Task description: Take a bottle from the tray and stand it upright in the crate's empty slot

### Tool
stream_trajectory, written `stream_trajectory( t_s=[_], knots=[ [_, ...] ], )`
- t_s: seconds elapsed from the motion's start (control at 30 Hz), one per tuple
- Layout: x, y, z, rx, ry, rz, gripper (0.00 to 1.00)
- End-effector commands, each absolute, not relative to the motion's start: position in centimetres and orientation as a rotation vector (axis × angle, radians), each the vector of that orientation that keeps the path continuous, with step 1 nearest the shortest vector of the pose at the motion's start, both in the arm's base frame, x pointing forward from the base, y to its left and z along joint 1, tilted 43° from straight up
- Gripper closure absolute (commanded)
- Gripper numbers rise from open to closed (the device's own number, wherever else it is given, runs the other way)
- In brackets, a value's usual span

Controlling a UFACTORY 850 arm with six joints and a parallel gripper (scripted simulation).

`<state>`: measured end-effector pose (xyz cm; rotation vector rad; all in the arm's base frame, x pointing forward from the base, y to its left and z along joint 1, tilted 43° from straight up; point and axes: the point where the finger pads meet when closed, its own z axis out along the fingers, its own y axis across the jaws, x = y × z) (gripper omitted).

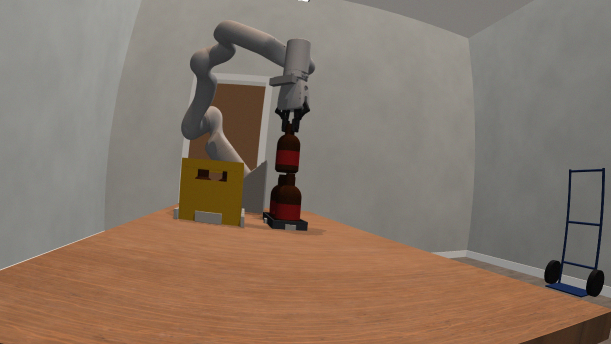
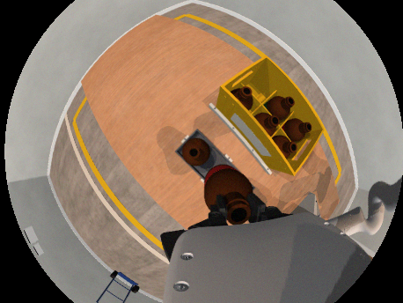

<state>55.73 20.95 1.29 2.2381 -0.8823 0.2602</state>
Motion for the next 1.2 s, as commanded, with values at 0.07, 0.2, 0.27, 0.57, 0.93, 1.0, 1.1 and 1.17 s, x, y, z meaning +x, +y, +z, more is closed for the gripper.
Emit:
stream_trajectory(
  t_s=[0.07,0.2,0.27,0.57,0.93,1.0,1.1,1.17],
  knots=[
    [55.8,21.0,1.4,2.24,-0.883,0.262,1.0],
    [55.8,21.0,1.4,2.24,-0.883,0.262,1.0],
    [55.8,21.0,1.4,2.24,-0.883,0.262,1.0],
    [55.8,21.3,1.6,2.24,-0.883,0.262,1.0],
    [55.9,22.0,2.4,2.24,-0.883,0.262,1.0],
    [55.9,22.1,2.5,2.24,-0.883,0.262,1.0],
    [55.9,22.3,2.7,2.24,-0.883,0.262,1.0],
    [55.9,22.4,2.8,2.24,-0.883,0.262,1.0]
  ],
)
